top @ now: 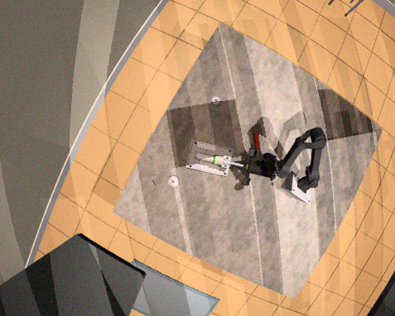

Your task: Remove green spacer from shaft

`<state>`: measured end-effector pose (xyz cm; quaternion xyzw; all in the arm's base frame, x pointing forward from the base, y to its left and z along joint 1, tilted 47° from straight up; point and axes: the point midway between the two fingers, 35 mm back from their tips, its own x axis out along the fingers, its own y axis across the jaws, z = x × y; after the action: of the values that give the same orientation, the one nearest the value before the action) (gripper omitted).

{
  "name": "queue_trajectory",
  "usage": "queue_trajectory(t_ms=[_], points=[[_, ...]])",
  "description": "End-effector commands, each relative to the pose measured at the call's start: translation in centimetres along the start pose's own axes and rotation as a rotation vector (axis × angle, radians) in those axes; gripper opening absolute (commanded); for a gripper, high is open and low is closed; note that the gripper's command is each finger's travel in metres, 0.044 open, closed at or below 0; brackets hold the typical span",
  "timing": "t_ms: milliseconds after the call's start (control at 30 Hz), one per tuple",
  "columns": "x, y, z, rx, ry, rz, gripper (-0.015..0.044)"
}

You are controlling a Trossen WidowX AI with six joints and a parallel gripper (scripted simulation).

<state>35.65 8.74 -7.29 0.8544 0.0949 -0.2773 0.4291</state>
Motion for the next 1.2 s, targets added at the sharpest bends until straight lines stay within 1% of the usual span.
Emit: queue_trajectory(t_ms=[0,1167], points=[[-0.09,0.03,0.08,0.0,-0.002,0.001,0.0],[-0.4,0.02,0.26,0.0,-0.002,0.001,0.0]])
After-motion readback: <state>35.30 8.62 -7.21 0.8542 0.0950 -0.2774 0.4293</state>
